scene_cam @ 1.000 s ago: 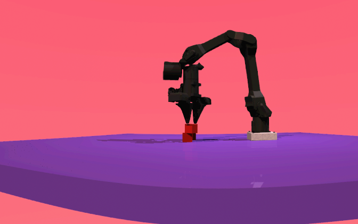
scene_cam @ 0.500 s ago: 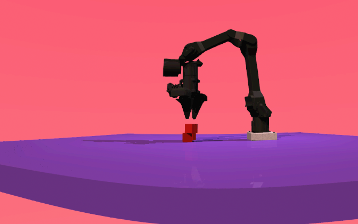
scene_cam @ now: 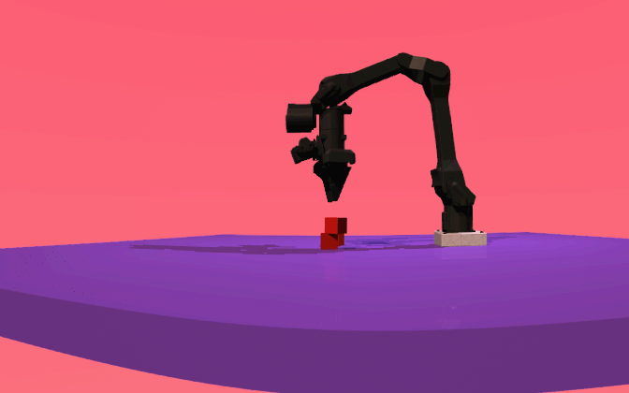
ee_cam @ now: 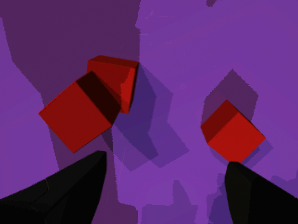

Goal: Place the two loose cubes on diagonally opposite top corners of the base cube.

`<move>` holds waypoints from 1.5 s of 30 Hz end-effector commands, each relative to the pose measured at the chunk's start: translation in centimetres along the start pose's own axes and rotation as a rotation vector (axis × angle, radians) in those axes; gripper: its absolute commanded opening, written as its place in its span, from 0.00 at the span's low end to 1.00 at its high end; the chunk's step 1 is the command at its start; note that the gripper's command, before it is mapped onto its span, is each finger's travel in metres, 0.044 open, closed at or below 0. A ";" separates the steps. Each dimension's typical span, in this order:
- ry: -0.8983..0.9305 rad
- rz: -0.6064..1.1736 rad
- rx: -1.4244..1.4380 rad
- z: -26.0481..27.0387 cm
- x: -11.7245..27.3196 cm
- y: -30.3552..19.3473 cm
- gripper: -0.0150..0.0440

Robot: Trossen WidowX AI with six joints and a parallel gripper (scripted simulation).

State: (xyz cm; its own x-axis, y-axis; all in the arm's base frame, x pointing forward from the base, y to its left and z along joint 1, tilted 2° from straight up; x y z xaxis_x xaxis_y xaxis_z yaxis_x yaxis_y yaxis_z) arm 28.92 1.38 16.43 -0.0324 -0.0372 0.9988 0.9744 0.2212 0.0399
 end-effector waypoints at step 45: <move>0.002 0.000 0.956 -5.8 -5.2 -1.7 0.70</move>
State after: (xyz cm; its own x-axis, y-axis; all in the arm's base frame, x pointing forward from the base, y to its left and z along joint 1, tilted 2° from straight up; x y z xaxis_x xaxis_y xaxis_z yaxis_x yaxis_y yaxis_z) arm 28.78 -4.55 11.48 -0.0370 -0.0332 0.9988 0.3781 0.9247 0.0447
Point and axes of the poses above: the point midway between the two fingers, 35 mm back from their tips, its own x axis back along the fingers, its own z axis across the jaws, y = z × x, the point moved 5 cm from there along x, back along the fingers
